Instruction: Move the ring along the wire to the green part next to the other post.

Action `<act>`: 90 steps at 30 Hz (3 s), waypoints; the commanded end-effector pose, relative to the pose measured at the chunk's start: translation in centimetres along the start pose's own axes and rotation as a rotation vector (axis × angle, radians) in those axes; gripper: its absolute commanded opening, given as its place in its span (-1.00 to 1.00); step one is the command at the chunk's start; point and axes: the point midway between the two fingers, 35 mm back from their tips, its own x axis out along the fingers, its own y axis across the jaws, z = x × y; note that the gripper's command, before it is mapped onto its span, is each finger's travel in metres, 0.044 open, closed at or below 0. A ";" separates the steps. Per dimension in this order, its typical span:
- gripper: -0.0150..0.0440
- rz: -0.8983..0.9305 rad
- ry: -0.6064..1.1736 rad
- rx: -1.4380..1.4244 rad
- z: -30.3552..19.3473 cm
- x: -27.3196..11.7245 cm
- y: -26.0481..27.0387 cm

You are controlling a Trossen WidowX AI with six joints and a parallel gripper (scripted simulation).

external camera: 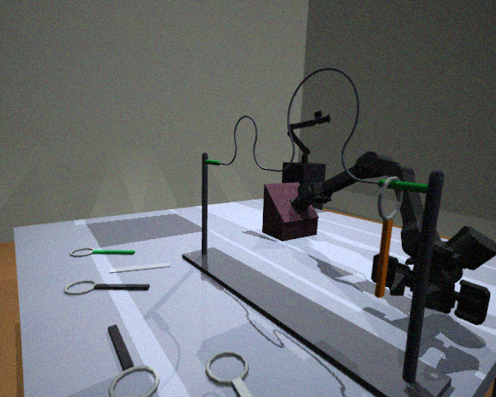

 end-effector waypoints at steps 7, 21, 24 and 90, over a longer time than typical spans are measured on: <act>0.05 0.002 -0.008 0.015 5.2 4.7 0.2; 0.05 0.002 -0.009 0.014 5.2 5.5 0.3; 0.05 0.003 -0.010 0.014 5.2 6.0 0.4; 0.05 0.006 -0.013 0.013 5.3 12.0 0.4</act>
